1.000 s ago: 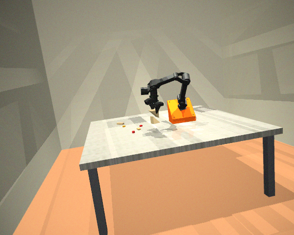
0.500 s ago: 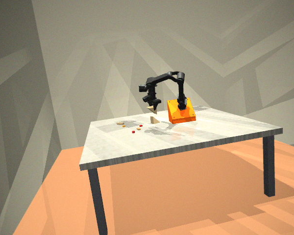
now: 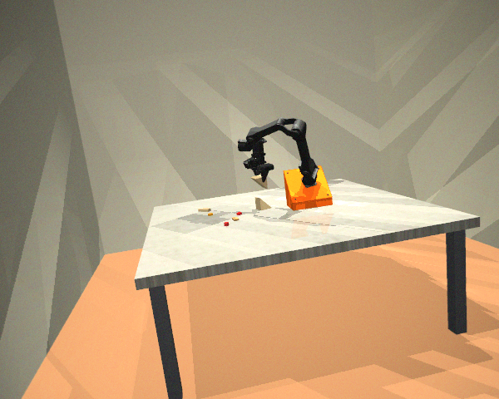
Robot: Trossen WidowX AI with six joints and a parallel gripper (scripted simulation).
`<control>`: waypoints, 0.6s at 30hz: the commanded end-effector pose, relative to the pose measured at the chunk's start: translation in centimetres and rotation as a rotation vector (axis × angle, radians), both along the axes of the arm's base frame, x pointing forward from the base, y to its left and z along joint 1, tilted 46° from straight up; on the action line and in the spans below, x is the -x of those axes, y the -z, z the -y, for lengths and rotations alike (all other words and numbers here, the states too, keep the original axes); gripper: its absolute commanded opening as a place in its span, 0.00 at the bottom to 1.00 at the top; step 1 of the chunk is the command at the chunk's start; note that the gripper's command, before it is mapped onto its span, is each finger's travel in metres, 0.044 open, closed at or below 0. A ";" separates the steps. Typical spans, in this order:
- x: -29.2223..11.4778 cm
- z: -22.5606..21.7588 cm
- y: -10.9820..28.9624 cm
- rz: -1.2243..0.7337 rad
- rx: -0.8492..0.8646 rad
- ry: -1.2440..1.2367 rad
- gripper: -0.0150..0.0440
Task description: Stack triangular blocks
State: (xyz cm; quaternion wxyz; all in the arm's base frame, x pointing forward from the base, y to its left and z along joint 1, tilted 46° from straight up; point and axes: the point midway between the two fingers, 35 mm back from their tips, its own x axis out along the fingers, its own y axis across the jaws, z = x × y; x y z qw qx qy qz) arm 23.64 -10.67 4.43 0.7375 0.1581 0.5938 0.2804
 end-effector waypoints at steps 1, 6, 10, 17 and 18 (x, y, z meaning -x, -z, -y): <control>1.0 1.1 1.0 -0.007 -0.012 -0.005 0.25; 2.5 2.5 2.3 -0.006 -0.030 -0.007 0.25; 3.8 3.5 3.4 -0.001 -0.047 -0.006 0.25; 6.3 4.9 5.1 0.014 -0.084 -0.015 0.25; 6.6 5.1 5.3 0.018 -0.090 -0.017 0.25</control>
